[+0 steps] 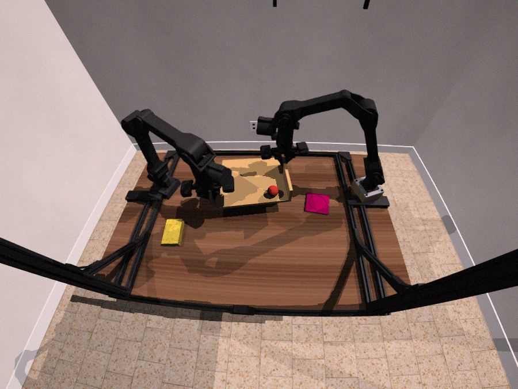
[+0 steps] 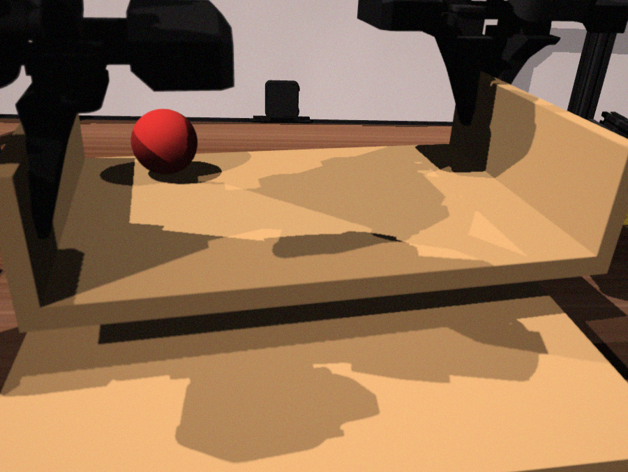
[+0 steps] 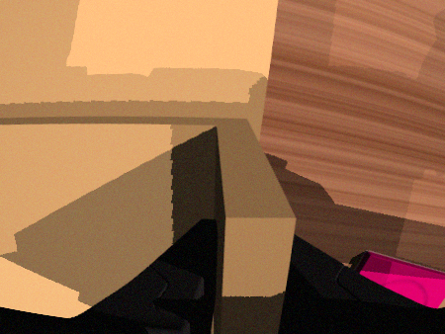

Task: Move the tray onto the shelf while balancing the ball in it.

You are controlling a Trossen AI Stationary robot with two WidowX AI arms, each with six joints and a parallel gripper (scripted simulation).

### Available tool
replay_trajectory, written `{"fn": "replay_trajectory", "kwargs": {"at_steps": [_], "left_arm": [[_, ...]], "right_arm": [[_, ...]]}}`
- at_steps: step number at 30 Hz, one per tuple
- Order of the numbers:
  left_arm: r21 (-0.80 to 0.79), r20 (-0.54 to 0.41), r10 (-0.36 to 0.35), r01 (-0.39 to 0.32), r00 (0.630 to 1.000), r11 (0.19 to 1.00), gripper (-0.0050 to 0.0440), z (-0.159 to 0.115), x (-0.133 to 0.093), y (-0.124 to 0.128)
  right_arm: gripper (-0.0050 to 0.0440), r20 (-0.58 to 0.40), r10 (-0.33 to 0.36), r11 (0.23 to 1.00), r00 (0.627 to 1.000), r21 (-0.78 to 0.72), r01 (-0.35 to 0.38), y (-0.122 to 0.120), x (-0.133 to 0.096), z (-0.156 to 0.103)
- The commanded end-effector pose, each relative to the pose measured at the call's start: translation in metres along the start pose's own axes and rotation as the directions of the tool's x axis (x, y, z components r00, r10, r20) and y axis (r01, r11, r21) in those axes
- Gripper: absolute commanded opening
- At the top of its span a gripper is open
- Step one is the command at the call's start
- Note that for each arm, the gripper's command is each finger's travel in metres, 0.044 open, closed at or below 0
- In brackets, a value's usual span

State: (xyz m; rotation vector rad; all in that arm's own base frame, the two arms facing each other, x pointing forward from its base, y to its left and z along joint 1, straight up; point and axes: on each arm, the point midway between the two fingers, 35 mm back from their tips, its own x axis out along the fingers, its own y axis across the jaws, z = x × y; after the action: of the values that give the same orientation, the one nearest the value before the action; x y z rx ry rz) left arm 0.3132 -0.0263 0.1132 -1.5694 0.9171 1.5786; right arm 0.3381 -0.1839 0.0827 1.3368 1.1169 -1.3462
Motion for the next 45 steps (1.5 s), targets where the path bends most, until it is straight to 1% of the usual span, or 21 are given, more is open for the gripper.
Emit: {"fn": "replay_trajectory", "kwargs": {"at_steps": [1,5,11,14,19,22,28,31,36,39,45], "left_arm": [[0.0,-0.011,0.005,-0.005,1.0,1.0,0.002,0.001,-0.002,0.0],[0.0,-0.041,0.007,-0.007,0.999,1.0,0.002,0.004,-0.004,0.0],[0.0,0.015,-0.004,0.004,1.0,1.0,0.002,0.005,0.001,0.0],[0.0,-0.008,0.001,-0.001,1.0,1.0,0.002,0.007,-0.001,-0.001],[0.0,-0.014,0.006,-0.006,1.0,1.0,0.002,0.007,-0.002,-0.001],[0.0,-0.04,0.007,-0.007,0.999,1.0,0.002,0.01,-0.004,-0.001],[0.0,0.016,-0.005,0.005,1.0,1.0,0.002,0.01,0.002,-0.001],[0.0,-0.007,0.001,-0.001,1.0,1.0,0.002,0.013,-0.001,-0.002],[0.0,-0.011,0.005,-0.005,1.0,1.0,0.002,0.013,-0.002,-0.002],[0.0,-0.04,0.007,-0.007,0.999,1.0,0.002,0.015,-0.004,-0.002],[0.0,0.017,-0.004,0.004,1.0,1.0,0.002,0.017,0.002,-0.002]], "right_arm": [[0.002,-0.009,0.007,1.0,1.0,-0.001,-0.007,0.0,0.001,0.001],[0.002,-0.039,0.009,1.0,0.999,-0.001,-0.009,0.0,0.003,0.003],[0.002,0.017,-0.003,1.0,1.0,-0.001,0.003,0.0,-0.003,0.004],[0.002,-0.006,0.002,1.0,1.0,-0.001,-0.002,-0.001,0.0,0.006],[0.002,-0.012,0.008,1.0,1.0,-0.001,-0.008,-0.001,0.001,0.007],[0.002,-0.038,0.008,1.0,0.999,-0.001,-0.008,-0.001,0.003,0.009],[0.002,0.018,-0.004,1.0,1.0,-0.001,0.004,-0.001,-0.003,0.01],[0.002,-0.005,0.002,1.0,1.0,-0.001,-0.002,-0.002,0.0,0.012],[0.002,-0.011,0.007,1.0,1.0,-0.001,-0.007,-0.002,0.001,0.012],[0.002,-0.038,0.008,1.0,0.999,-0.001,-0.008,-0.002,0.003,0.015],[0.002,0.017,-0.003,1.0,1.0,-0.001,0.003,-0.002,-0.003,0.016]]}}
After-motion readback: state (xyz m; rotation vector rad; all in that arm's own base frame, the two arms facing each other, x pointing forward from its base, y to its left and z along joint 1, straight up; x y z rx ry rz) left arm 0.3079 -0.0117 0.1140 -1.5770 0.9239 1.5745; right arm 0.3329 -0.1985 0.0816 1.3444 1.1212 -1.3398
